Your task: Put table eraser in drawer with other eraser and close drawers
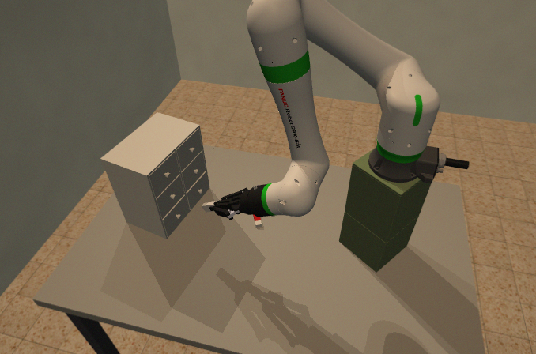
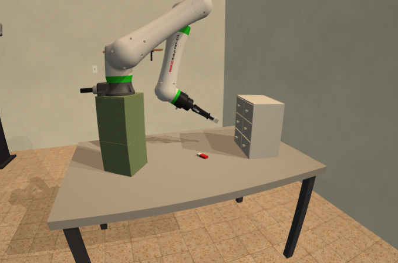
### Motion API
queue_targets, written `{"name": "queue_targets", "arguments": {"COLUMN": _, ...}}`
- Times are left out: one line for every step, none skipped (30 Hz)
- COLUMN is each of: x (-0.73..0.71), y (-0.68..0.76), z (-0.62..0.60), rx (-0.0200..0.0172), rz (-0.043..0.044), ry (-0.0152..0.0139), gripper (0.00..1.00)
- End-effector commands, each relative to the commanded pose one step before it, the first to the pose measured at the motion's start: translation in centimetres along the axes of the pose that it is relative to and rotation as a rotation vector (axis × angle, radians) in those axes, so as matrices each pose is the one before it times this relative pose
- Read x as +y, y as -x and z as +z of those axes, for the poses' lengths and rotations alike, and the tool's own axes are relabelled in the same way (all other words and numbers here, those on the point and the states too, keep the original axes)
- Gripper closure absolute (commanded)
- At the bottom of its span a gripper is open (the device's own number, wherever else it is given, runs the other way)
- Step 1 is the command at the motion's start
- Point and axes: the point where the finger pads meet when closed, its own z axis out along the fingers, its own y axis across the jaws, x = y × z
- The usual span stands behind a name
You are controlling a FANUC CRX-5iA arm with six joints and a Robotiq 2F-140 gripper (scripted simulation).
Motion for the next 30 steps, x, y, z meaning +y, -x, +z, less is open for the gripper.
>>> {"name": "queue_targets", "arguments": {"x": 0.029, "y": -0.051, "z": -1.74, "rx": -0.14382, "rz": -0.0026, "ry": -0.00066, "gripper": 1.0}}
{"name": "queue_targets", "arguments": {"x": -0.001, "y": -0.032, "z": -0.439, "rx": -0.03723, "rz": -0.00003, "ry": -0.00007, "gripper": 1.0}}
{"name": "queue_targets", "arguments": {"x": 0.004, "y": -0.019, "z": -0.441, "rx": -0.03868, "rz": 0.00002, "ry": 0.00019, "gripper": 1.0}}
{"name": "queue_targets", "arguments": {"x": 0.0, "y": 0.0, "z": 0.0, "rx": 0.0, "rz": 0.0, "ry": 0.0, "gripper": 1.0}}
{"name": "queue_targets", "arguments": {"x": 0.0, "y": 0.0, "z": 0.0, "rx": 0.0, "rz": 0.0, "ry": 0.0, "gripper": 1.0}}
{"name": "queue_targets", "arguments": {"x": 0.004, "y": 0.001, "z": -0.468, "rx": -0.04036, "rz": -0.00004, "ry": 0.00012, "gripper": 1.0}}
{"name": "queue_targets", "arguments": {"x": 0.003, "y": 0.021, "z": -0.493, "rx": -0.0422, "rz": -0.00006, "ry": 0.00007, "gripper": 1.0}}
{"name": "queue_targets", "arguments": {"x": 0.003, "y": 0.044, "z": -0.519, "rx": -0.04438, "rz": -0.00006, "ry": 0.00006, "gripper": 1.0}}
{"name": "queue_targets", "arguments": {"x": 0.005, "y": 0.071, "z": -0.548, "rx": -0.04715, "rz": -0.00006, "ry": 0.00011, "gripper": 1.0}}
{"name": "queue_targets", "arguments": {"x": 0.009, "y": 0.104, "z": -0.586, "rx": -0.05103, "rz": -0.00008, "ry": 0.00028, "gripper": 1.0}}
{"name": "queue_targets", "arguments": {"x": 0.012, "y": 0.149, "z": -0.65, "rx": -0.05717, "rz": -0.00011, "ry": 0.00049, "gripper": 1.0}}
{"name": "queue_targets", "arguments": {"x": 0.003, "y": 0.15, "z": -0.531, "rx": -0.04705, "rz": -0.00009, "ry": 0.00041, "gripper": 1.0}}
{"name": "queue_targets", "arguments": {"x": -0.034, "y": 0.118, "z": -0.377, "rx": -0.03299, "rz": 0.00006, "ry": -0.00089, "gripper": 1.0}}
{"name": "queue_targets", "arguments": {"x": 0.008, "y": 0.079, "z": -0.238, "rx": -0.02224, "rz": -0.00007, "ry": 0.00107, "gripper": 1.0}}
{"name": "queue_targets", "arguments": {"x": -0.023, "y": 0.106, "z": -0.242, "rx": -0.02141, "rz": 0.00008, "ry": -0.00185, "gripper": 1.0}}
{"name": "queue_targets", "arguments": {"x": -0.058, "y": -0.041, "z": -0.141, "rx": -0.01219, "rz": 0.00007, "ry": 0.00126, "gripper": 1.0}}
{"name": "queue_targets", "arguments": {"x": -0.011, "y": 0.038, "z": -0.139, "rx": -0.01285, "rz": 0.00001, "ry": 0.0003, "gripper": 1.0}}
{"name": "queue_targets", "arguments": {"x": 0.033, "y": 0.118, "z": -0.135, "rx": -0.01337, "rz": -0.00006, "ry": -0.00069, "gripper": 1.0}}
{"name": "queue_targets", "arguments": {"x": 0.015, "y": 0.006, "z": -0.117, "rx": -0.01029, "rz": 0.00003, "ry": -0.00066, "gripper": 1.0}}
{"name": "queue_targets", "arguments": {"x": -0.067, "y": -0.292, "z": -0.092, "rx": -0.00393, "rz": 0.00028, "ry": 0.00102, "gripper": 1.0}}
{"name": "queue_targets", "arguments": {"x": 0.0, "y": 0.0, "z": 0.0, "rx": 0.0, "rz": 0.0, "ry": 0.0, "gripper": 1.0}}
{"name": "queue_targets", "arguments": {"x": 0.0, "y": 0.0, "z": 0.0, "rx": 0.0, "rz": 0.0, "ry": 0.0, "gripper": 1.0}}
{"name": "queue_targets", "arguments": {"x": -0.03, "y": -0.16, "z": -0.087, "rx": -0.00536, "rz": 0.00019, "ry": 0.00073, "gripper": 1.0}}
{"name": "queue_targets", "arguments": {"x": 0.001, "y": -0.026, "z": -0.081, "rx": -0.00675, "rz": 0.00009, "ry": 0.00035, "gripper": 1.0}}
{"name": "queue_targets", "arguments": {"x": 0.024, "y": 0.106, "z": -0.072, "rx": -0.00808, "rz": -0.00004, "ry": -0.0001, "gripper": 1.0}}
{"name": "queue_targets", "arguments": {"x": 0.039, "y": 0.235, "z": -0.062, "rx": -0.00932, "rz": -0.00019, "ry": -0.00061, "gripper": 1.0}}
{"name": "queue_targets", "arguments": {"x": 0.047, "y": 0.358, "z": -0.05, "rx": -0.01045, "rz": -0.00035, "ry": -0.00117, "gripper": 1.0}}
{"name": "queue_targets", "arguments": {"x": 0.105, "y": -0.179, "z": -0.085, "rx": -0.00369, "rz": 0.00035, "ry": 0.00169, "gripper": 1.0}}
{"name": "queue_targets", "arguments": {"x": 0.112, "y": -0.354, "z": -0.102, "rx": -0.00191, "rz": 0.00067, "ry": 0.00278, "gripper": 1.0}}
{"name": "queue_targets", "arguments": {"x": 0.074, "y": -0.156, "z": -0.089, "rx": -0.00464, "rz": 0.00043, "ry": 0.0017, "gripper": 1.0}}
